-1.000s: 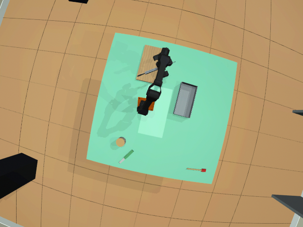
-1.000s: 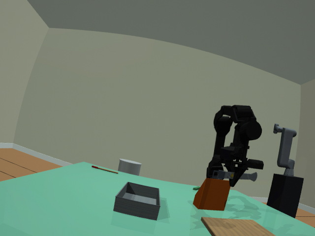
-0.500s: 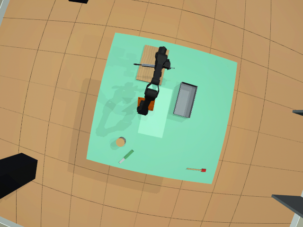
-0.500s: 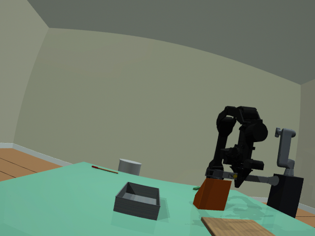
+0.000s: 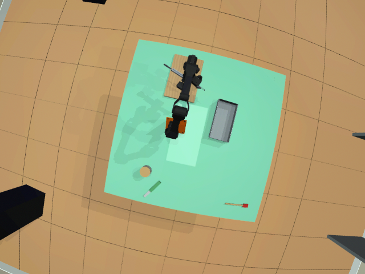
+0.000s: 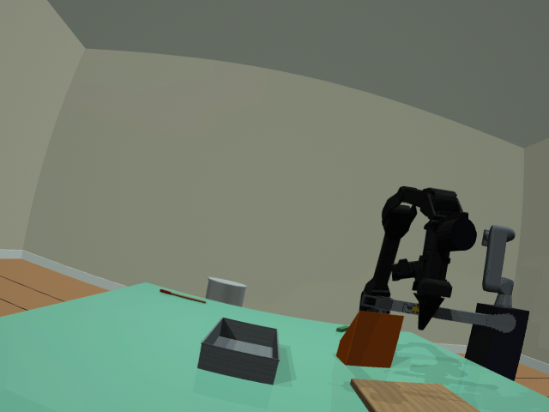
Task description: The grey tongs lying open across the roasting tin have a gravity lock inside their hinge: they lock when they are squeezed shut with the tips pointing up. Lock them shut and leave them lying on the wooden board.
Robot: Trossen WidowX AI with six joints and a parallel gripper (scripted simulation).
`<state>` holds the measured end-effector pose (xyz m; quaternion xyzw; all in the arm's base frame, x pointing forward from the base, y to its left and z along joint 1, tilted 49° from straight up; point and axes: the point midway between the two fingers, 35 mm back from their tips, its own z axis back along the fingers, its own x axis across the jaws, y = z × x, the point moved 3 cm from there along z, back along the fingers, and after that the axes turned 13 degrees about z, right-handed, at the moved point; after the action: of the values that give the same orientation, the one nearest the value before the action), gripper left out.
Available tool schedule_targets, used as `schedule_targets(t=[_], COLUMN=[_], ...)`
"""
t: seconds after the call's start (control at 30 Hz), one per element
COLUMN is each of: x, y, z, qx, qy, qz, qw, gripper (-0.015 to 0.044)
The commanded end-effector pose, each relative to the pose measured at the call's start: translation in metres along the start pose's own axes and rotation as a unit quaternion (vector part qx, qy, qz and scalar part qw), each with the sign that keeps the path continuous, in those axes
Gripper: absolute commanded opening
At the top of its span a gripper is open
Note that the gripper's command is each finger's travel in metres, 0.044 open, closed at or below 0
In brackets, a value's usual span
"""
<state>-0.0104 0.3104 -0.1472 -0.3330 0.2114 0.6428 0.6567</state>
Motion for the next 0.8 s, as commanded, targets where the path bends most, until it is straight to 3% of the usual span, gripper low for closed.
schedule_targets(t=[0.0, 0.37, 0.77], x=[0.000, -0.001, -0.003], y=[0.006, 0.020, 0.035], z=[0.000, -0.002, -0.005], qx=[0.001, 0.001, 0.000], qy=[-0.001, 0.001, 0.003], qz=[-0.059, -0.236, -0.421], qw=[0.998, 0.972, 0.907], gripper=[-0.0150, -0.0150, -0.0150])
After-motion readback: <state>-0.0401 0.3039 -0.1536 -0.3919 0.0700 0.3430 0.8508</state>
